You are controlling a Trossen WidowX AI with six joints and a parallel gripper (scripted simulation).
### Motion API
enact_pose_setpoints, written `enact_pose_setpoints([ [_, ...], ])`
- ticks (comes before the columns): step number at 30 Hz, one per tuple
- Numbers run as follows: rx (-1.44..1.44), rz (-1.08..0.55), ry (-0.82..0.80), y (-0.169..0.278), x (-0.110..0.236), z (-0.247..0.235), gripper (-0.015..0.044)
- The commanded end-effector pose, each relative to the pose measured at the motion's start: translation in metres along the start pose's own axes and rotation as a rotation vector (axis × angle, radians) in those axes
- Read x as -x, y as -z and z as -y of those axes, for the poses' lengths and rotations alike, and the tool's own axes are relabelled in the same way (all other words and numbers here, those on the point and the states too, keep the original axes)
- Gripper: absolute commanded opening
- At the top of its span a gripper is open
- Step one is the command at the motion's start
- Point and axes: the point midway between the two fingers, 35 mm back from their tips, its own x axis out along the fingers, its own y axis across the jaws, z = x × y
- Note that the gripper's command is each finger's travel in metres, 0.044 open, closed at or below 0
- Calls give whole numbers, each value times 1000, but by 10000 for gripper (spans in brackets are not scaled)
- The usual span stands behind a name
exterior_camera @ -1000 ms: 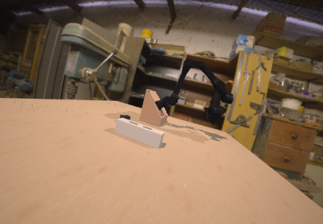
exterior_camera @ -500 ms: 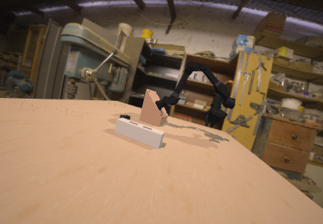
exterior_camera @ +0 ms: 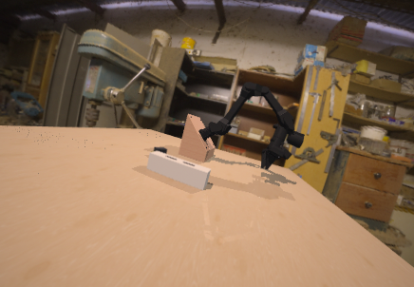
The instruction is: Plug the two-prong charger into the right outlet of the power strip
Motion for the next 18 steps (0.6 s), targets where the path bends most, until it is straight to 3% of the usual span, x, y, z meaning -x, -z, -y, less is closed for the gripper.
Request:
enact_pose_setpoints([
  [1, -27, -31, 9, 3, -9, 9, 440],
  [18, -191, -167, 55, 26, -42, 57, 440],
])
